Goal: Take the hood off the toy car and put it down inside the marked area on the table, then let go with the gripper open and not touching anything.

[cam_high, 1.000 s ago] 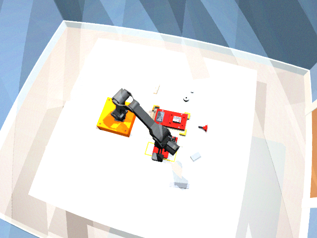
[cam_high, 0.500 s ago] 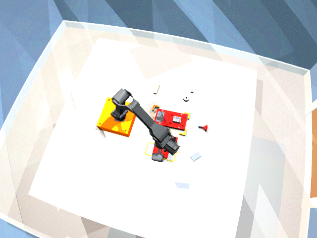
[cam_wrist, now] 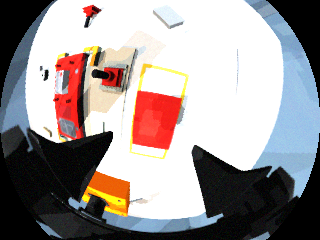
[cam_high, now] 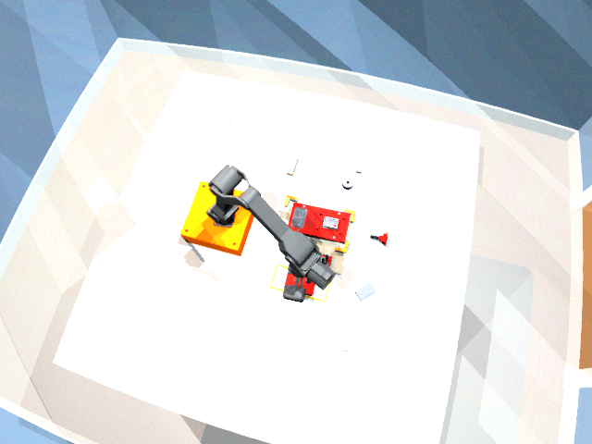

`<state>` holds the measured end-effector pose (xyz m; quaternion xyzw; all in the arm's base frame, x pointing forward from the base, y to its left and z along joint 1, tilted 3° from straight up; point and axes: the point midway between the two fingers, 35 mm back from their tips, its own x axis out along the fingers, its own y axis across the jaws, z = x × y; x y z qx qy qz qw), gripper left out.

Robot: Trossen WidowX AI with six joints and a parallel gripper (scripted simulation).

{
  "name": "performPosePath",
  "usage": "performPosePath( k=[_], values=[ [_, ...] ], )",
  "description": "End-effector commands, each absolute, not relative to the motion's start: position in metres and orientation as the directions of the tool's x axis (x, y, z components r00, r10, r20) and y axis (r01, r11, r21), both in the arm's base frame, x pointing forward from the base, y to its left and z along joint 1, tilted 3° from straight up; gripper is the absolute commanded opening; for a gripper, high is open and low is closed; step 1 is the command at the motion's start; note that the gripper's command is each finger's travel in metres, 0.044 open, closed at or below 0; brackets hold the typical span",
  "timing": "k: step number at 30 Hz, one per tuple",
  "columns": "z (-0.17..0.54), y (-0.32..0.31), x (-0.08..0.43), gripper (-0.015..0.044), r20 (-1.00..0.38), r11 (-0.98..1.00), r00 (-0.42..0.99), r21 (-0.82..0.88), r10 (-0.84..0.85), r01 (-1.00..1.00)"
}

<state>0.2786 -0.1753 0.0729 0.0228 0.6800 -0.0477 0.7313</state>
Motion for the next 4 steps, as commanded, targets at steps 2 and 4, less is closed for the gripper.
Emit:
performPosePath(
  k=[2, 4],
  values=[
    [0.0731, -0.1748, 0.2786, 0.0440, -0.997, 0.995, 0.072, -0.028, -0.035, 0.098],
    [0.0731, -0.1748, 0.2786, 0.0440, -0.997, 0.995, 0.072, -0.028, -0.035, 0.098]
  ],
)
